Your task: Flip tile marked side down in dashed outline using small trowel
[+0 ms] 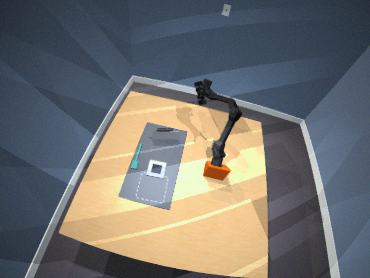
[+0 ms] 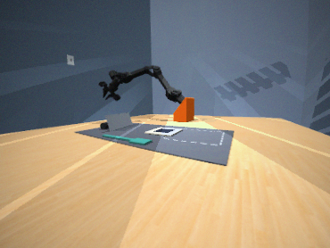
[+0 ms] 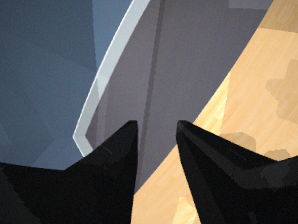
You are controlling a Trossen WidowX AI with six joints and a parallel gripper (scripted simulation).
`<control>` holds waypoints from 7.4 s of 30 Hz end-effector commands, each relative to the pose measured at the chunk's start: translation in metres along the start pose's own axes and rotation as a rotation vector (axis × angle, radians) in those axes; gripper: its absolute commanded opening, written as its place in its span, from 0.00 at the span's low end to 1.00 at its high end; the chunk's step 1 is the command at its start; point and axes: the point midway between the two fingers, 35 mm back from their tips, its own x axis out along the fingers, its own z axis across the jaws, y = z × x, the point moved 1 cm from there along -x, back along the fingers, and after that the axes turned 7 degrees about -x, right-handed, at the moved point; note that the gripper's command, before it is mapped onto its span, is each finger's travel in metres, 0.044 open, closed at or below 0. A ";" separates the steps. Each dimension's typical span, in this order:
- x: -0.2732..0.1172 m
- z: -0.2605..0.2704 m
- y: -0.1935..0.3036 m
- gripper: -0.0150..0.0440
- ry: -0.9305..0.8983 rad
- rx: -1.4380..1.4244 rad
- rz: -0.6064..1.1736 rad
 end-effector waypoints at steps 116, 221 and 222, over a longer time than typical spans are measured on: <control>-0.137 -0.160 0.267 0.42 -0.394 -2.664 1.169; -0.153 -0.154 0.261 0.42 -0.385 -2.658 1.159; -0.153 -0.154 0.261 0.42 -0.385 -2.658 1.159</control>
